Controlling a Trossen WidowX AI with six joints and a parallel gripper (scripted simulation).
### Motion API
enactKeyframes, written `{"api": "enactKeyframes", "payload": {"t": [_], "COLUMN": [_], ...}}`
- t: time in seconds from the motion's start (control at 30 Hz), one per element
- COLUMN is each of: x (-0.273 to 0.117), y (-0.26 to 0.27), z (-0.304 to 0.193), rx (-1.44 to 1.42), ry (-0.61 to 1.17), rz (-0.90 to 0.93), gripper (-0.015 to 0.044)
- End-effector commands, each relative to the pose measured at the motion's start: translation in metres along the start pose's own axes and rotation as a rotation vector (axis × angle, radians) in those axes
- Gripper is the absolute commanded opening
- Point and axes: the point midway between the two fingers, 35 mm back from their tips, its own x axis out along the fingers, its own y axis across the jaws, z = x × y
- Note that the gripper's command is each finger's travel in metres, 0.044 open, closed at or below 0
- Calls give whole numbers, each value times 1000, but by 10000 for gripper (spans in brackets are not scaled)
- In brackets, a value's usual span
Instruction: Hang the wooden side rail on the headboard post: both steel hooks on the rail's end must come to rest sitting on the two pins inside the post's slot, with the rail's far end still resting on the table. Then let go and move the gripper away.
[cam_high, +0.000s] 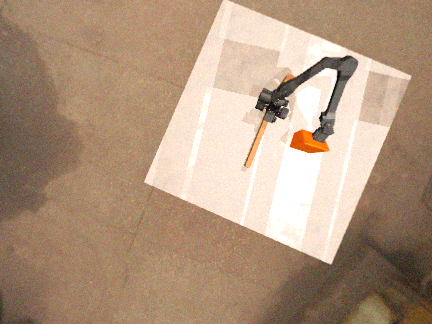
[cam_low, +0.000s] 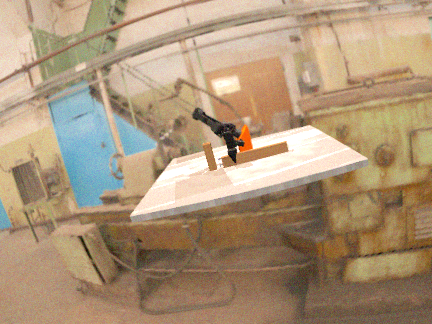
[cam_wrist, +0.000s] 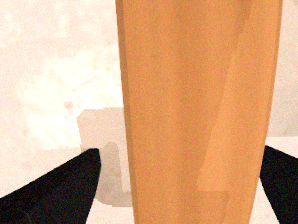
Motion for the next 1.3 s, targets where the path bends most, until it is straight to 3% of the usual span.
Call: {"api": "enactKeyframes", "payload": {"t": [0.0, 0.2, 0.37, 0.47, 1.27], "x": [1, 1, 1, 1, 0], "y": [0, 0, 0, 0, 8], "z": [-1, -1, -1, -1, -1], "rx": [-3, -3, -3, -3, -3], "ry": [6, 6, 6, 6, 6], "rz": [-1, -1, -1, -1, 0], "gripper": [256, 99, 65, 0, 0]}}
